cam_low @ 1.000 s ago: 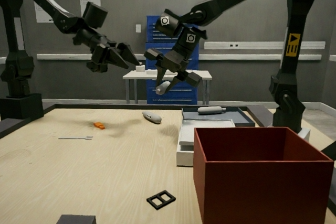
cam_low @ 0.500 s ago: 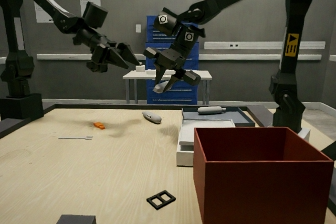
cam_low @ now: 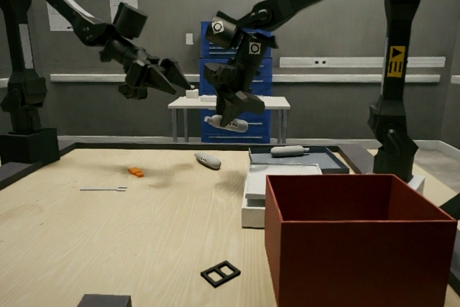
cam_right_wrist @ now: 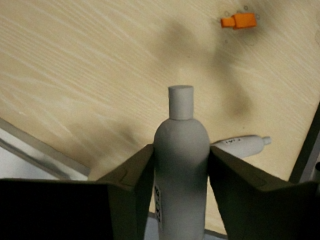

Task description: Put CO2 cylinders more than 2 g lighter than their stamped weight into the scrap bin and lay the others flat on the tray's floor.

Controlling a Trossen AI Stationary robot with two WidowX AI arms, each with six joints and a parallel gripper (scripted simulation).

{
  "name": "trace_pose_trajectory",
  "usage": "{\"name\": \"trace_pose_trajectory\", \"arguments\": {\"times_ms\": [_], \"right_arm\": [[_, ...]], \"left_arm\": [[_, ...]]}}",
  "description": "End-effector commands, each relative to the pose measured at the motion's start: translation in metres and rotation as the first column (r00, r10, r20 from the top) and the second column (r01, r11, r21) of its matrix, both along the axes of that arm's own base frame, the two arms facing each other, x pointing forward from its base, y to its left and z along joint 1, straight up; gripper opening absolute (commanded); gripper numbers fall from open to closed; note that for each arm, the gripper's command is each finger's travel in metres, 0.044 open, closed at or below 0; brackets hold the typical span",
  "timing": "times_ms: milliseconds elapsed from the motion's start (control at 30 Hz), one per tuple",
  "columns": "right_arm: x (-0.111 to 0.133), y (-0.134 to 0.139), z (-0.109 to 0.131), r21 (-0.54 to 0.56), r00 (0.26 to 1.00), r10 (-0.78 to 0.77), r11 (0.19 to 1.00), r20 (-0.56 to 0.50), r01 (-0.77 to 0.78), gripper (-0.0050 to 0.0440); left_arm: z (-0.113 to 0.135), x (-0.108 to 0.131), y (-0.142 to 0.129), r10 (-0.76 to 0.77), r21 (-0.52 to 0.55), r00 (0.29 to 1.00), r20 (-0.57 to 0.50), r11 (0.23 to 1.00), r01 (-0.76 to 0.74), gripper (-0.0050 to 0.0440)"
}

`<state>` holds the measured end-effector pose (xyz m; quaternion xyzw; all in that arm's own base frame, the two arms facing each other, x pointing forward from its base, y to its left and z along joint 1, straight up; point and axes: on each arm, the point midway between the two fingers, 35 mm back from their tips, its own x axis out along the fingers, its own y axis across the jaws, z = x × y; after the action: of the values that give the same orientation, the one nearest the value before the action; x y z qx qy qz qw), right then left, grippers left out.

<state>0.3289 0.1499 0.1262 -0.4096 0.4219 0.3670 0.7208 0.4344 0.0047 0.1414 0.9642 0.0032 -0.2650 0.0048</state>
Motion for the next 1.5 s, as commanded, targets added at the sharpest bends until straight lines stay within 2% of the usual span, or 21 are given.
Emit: {"name": "trace_pose_trajectory", "arguments": {"times_ms": [0, 100, 167, 200, 433, 667, 733, 967, 1233, 1300, 1467], "right_arm": [[0.0066, 0.0036, 0.0144, 0.069, 0.985, -0.172, 0.982, -0.021, 0.173, -0.0050], [0.0066, 0.0035, 0.0142, 0.107, 0.953, -0.295, 0.947, -0.070, 0.302, -0.0050], [0.0066, 0.0035, 0.0142, 0.107, 0.953, -0.295, 0.947, -0.070, 0.302, -0.0050], [0.0065, 0.0034, 0.0140, 0.120, 0.934, -0.345, 0.927, -0.091, 0.354, -0.0050], [0.0062, 0.0034, 0.0134, 0.167, 0.757, -0.613, 0.741, -0.226, 0.650, -0.0050], [0.0057, 0.0033, 0.0128, 0.163, 0.516, -0.785, 0.491, -0.342, 0.856, -0.0050], [0.0057, 0.0033, 0.0128, 0.163, 0.516, -0.785, 0.491, -0.342, 0.856, -0.0050], [0.0050, 0.0031, 0.0123, 0.115, 0.184, -0.874, 0.148, -0.449, 0.982, -0.0050], [0.0041, 0.0029, 0.0119, 0.036, -0.167, -0.838, -0.217, -0.519, 0.976, -0.0050], [0.0041, 0.0029, 0.0119, 0.036, -0.167, -0.838, -0.217, -0.519, 0.976, -0.0050], [0.0035, 0.0025, 0.0117, -0.025, -0.388, -0.745, -0.448, -0.542, 0.894, -0.0050]], "left_arm": [[0.0086, 0.0017, 0.0003, -0.002, 0.003, 1.000, 0.022, 1.000, 0.002, 0.0440], [0.0086, 0.0017, 0.0003, -0.002, 0.003, 1.000, 0.022, 1.000, 0.002, 0.0440], [0.0086, 0.0017, 0.0003, -0.002, 0.003, 1.000, 0.022, 1.000, 0.002, 0.0440], [0.0086, 0.0017, 0.0003, -0.002, 0.003, 1.000, 0.022, 1.000, 0.002, 0.0440], [0.0086, 0.0017, 0.0003, -0.002, 0.003, 1.000, 0.022, 1.000, 0.002, 0.0440], [0.0086, 0.0017, 0.0003, -0.002, 0.003, 1.000, 0.022, 1.000, 0.002, 0.0440], [0.0086, 0.0017, 0.0003, -0.002, 0.003, 1.000, 0.022, 1.000, 0.002, 0.0440], [0.0086, 0.0017, 0.0003, -0.002, 0.003, 1.000, 0.022, 1.000, 0.002, 0.0440], [0.0086, 0.0017, 0.0003, -0.002, 0.003, 1.000, 0.022, 1.000, 0.002, 0.0440], [0.0086, 0.0017, 0.0003, -0.002, 0.003, 1.000, 0.022, 1.000, 0.002, 0.0440], [0.0086, 0.0017, 0.0003, -0.002, 0.003, 1.000, 0.022, 1.000, 0.002, 0.0440]]}}
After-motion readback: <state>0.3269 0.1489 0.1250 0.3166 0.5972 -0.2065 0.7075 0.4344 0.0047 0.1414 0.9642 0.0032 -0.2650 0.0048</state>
